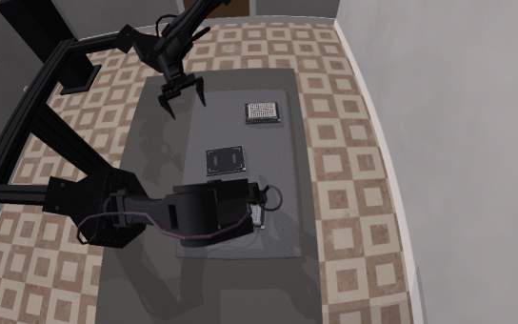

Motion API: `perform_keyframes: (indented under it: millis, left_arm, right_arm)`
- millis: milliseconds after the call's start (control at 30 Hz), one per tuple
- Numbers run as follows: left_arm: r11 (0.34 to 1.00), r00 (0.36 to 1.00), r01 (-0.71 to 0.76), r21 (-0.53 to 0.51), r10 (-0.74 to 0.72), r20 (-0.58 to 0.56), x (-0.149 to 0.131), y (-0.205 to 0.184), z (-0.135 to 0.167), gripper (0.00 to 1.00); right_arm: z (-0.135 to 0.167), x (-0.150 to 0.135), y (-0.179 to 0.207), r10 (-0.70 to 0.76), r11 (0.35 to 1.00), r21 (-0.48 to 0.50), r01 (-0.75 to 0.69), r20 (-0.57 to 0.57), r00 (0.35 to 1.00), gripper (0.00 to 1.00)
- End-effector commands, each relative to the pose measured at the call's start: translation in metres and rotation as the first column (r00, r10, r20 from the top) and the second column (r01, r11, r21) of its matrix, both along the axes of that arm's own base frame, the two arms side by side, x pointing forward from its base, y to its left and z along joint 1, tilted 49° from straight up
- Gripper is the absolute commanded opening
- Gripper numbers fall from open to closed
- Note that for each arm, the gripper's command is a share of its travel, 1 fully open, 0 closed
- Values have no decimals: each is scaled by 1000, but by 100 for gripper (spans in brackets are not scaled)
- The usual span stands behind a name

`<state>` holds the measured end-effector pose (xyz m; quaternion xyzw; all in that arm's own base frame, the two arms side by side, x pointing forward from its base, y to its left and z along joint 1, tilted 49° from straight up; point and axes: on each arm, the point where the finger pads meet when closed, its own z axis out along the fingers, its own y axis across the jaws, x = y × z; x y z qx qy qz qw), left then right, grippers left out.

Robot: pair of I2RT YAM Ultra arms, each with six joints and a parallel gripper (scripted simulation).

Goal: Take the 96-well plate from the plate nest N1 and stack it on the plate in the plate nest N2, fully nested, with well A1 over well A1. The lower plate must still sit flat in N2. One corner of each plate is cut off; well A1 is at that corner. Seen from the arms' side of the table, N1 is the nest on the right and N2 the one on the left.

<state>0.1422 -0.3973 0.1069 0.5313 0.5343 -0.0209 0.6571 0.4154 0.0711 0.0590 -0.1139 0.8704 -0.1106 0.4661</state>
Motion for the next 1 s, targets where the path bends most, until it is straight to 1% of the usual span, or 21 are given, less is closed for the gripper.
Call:
perform_keyframes:
  millis: [0,100,267,367,633,967]
  left_arm:
    - [1000,1000,9,-26,-9,4,-2,-9,8,100]
    - [1000,1000,9,-26,-9,4,-2,-9,8,100]
    - [1000,1000,9,-26,-9,4,-2,-9,8,100]
    - [1000,1000,9,-26,-9,4,-2,-9,8,100]
    - [1000,1000,9,-26,-9,4,-2,-9,8,100]
    - [1000,1000,9,-26,-9,4,-2,-9,8,100]
  right_arm:
    - [-10,-3,-4,-143,988,49,149,-102,984,100]
    - [-10,1,0,-207,972,87,219,-131,969,100]
    - [-6,11,7,-259,952,127,278,-148,954,100]
    - [-1,19,11,-253,953,137,269,-129,959,100]
    - [0,20,13,-244,955,142,261,-130,961,100]
    - [-9,32,7,-255,951,149,272,-120,959,100]
